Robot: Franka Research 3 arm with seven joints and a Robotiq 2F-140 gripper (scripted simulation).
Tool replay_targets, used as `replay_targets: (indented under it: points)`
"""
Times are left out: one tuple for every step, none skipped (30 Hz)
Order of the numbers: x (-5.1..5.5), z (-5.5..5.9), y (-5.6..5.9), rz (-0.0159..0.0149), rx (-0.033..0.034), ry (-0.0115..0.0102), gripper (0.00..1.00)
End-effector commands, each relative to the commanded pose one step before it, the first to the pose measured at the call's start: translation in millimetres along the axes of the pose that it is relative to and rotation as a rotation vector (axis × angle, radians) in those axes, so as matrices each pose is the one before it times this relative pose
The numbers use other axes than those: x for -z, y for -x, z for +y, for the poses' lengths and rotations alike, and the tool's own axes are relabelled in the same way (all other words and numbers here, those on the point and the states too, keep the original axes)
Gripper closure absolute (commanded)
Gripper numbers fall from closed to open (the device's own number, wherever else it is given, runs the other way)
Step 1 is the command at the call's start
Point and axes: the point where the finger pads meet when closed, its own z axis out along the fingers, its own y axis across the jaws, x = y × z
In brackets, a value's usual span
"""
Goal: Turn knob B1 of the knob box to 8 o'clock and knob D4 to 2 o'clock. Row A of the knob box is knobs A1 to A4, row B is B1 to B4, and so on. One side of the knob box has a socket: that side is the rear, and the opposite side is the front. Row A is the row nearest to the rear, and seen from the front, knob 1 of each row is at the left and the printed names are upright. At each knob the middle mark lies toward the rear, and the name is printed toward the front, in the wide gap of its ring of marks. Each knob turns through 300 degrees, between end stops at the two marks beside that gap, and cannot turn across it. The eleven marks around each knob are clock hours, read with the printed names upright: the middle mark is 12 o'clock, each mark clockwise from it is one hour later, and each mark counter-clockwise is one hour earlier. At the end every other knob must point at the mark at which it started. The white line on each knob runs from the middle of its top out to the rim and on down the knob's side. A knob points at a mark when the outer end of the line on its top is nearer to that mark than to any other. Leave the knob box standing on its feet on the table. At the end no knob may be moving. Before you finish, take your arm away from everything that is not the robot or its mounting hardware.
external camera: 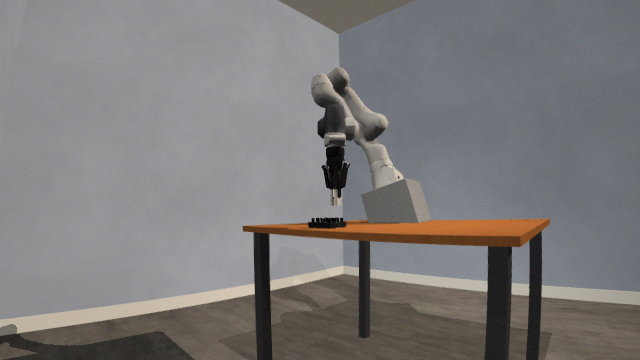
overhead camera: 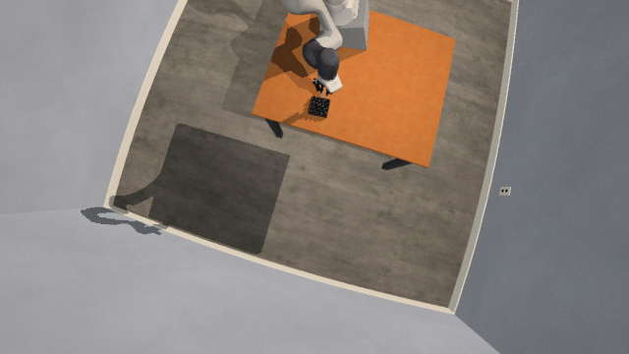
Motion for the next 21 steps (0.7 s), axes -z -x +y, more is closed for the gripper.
replay_targets:
  points:
    - [-2.04, -0.01, -0.14, -0.00005, -0.00392, 0.00070, 0.88]
    - [-0.69, 0.00, 0.00, -0.00001, 0.00001, -0.00001, 0.88]
    - [-0.76, 0.00, 0.01, -0.00001, 0.00001, -0.00001, 0.88]
    - [-0.83, 0.00, 0.00, 0.00000, 0.00000, 0.00000, 0.88]
    - [-0.89, 0.00, -0.01, 0.00000, 0.00000, 0.00000, 0.88]
    - [-0.96, 0.00, 0.00, 0.00000, 0.00000, 0.00000, 0.88]
    - [-1.02, 0.00, 0.00, 0.00000, 0.00000, 0.00000, 0.88]
    - [-1.08, 0.00, 0.01, 0.00000, 0.00001, 0.00000, 0.88]
    - [-1.13, -0.01, 0.00, 0.00000, 0.00000, 0.00000, 0.88]
    - [-1.18, -0.01, -0.01, 0.00000, 0.00000, 0.00000, 0.88]
    - [-1.23, -0.01, 0.00, 0.00000, 0.00000, 0.00000, 0.88]
    - [-1.27, -0.01, 0.01, 0.00000, 0.00001, 0.00000, 0.88]
    - [0.00, 0.00, 0.00, 0.00000, 0.00000, 0.00000, 0.88]
    - [0.00, 0.00, 0.00, 0.00000, 0.00000, 0.00000, 0.88]
    - [-1.30, -0.01, 0.00, 0.00000, 0.00000, 0.00000, 0.88]
    - [-1.33, -0.01, -0.01, 0.00000, 0.00000, 0.00000, 0.88]
    - [-1.35, -0.01, 0.00, 0.00000, 0.00000, 0.00000, 0.88]
    - [-1.37, 0.00, 0.01, -0.00001, 0.00001, 0.00000, 0.88]
    - [-1.37, -0.01, -0.01, 0.00001, -0.00001, 0.00000, 0.88]
    - [-1.38, -0.01, 0.00, 0.00000, 0.00000, 0.00000, 0.88]
    - [-1.38, -0.01, 0.00, 0.00000, 0.00000, 0.00000, 0.88]
